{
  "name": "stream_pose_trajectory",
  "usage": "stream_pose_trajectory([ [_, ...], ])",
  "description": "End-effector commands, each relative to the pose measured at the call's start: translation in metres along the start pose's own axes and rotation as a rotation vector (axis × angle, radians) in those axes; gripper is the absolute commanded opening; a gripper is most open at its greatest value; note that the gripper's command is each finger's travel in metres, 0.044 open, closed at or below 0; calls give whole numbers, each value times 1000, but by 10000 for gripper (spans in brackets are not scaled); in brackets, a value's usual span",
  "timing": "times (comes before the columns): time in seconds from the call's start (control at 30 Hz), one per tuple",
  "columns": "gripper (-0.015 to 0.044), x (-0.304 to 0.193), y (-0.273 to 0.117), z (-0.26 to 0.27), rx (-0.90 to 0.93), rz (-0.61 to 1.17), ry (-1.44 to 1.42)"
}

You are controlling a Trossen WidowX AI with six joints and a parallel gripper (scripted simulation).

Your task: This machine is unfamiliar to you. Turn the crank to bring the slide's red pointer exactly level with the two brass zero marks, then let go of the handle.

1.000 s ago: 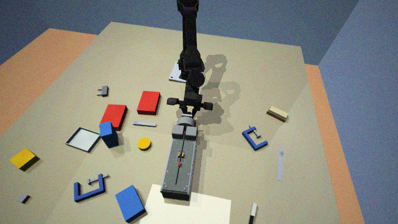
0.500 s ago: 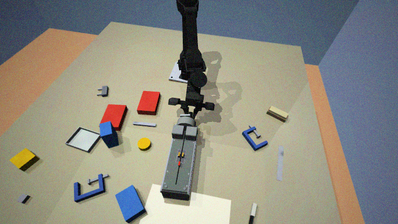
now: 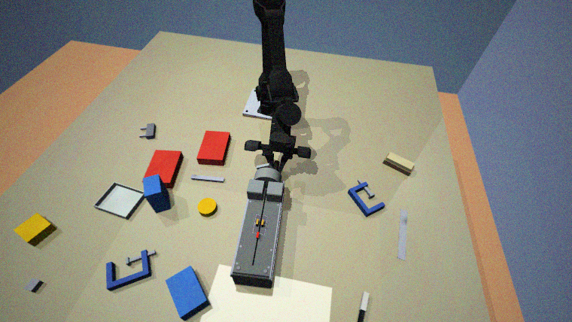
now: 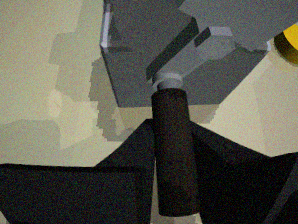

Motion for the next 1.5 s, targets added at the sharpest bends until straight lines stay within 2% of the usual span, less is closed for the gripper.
stream_pose_trajectory([
  [0.0, 0, 4, -3, 7, 21, -10, -5],
  [1.47, 0, 22, -21, 12, 21, -10, -4],
])
Point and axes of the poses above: the point midway between the two fingers, 35 mm back from their tips, its own y axis out along the fingers, its own z axis across the jaws, x = y × z, the point moved 3 cm from there along -y, back along the fingers, and after that the axes turned 12 degrees about -y, right-handed, at the moved point
